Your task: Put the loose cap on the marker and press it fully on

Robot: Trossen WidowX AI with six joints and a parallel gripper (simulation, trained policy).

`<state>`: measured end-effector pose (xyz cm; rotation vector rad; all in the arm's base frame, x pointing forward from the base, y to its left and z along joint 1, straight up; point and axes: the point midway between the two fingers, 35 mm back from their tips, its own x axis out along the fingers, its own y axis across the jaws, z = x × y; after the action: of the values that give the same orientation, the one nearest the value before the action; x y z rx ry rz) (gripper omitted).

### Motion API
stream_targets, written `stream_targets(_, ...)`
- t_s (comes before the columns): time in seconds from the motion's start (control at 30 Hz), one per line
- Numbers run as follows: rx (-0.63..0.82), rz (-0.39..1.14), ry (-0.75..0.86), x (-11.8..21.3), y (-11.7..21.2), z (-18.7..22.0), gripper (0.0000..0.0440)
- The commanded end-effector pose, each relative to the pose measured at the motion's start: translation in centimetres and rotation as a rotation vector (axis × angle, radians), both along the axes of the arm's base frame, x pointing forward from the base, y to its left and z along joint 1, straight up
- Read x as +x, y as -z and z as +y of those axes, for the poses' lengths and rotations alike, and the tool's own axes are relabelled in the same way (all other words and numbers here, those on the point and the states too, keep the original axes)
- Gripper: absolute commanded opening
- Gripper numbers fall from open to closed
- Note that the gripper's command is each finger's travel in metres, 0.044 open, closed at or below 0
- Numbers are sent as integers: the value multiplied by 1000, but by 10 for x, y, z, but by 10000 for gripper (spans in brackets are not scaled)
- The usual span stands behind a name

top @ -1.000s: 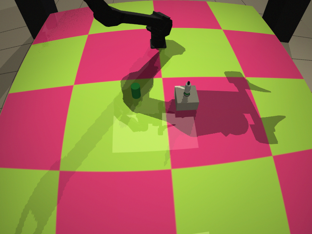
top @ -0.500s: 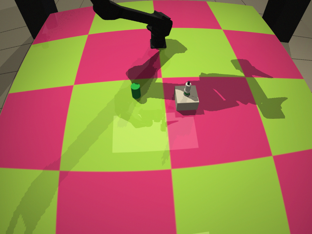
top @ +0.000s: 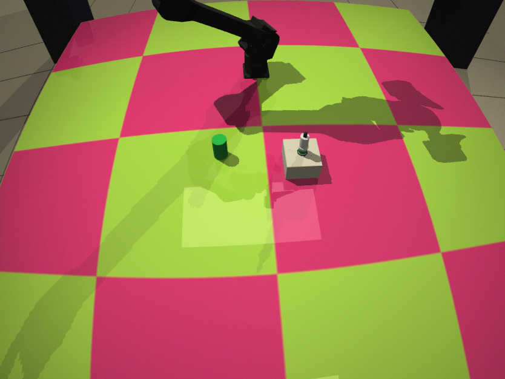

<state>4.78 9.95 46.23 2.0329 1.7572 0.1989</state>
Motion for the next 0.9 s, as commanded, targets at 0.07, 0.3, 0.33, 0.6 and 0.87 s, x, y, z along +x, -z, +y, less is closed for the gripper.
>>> stream_targets(0.07,-38,8,22,-3,5,7,323)
stream_targets(0.3,-81,20,61,-3,11,14,323)
stream_targets(0.33,-87,22,67,-3,12,15,324)
stream_targets(0.6,-134,40,112,-3,18,24,324)
stream_targets(0.87,-172,67,154,-1,22,32,325)
